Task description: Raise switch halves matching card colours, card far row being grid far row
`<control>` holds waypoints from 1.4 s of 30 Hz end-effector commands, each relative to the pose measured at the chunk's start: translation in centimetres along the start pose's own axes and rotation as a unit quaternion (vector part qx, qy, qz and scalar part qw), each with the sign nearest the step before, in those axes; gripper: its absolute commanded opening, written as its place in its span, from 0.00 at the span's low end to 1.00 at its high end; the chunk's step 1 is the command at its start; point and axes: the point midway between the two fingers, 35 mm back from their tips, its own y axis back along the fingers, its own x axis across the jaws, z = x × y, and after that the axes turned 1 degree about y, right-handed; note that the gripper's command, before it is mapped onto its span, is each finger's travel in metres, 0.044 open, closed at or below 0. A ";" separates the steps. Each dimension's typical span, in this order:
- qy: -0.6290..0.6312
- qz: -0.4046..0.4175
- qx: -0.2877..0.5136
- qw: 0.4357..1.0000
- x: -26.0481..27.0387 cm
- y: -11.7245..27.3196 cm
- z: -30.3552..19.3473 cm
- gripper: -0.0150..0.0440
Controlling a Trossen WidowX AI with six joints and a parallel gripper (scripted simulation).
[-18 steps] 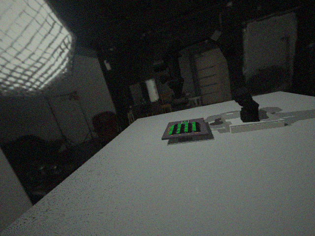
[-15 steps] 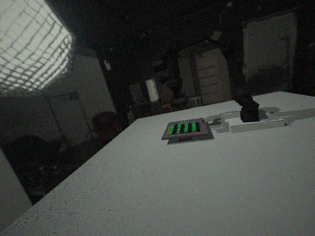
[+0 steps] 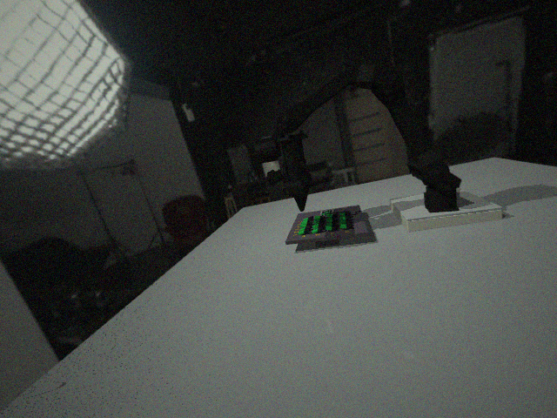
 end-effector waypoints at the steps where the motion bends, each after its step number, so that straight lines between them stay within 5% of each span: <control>1: -0.003 0.000 0.005 1.000 0.1 -2.5 -0.7 0.25; 42: -0.003 0.000 0.005 1.000 0.1 -4.9 -0.8 0.25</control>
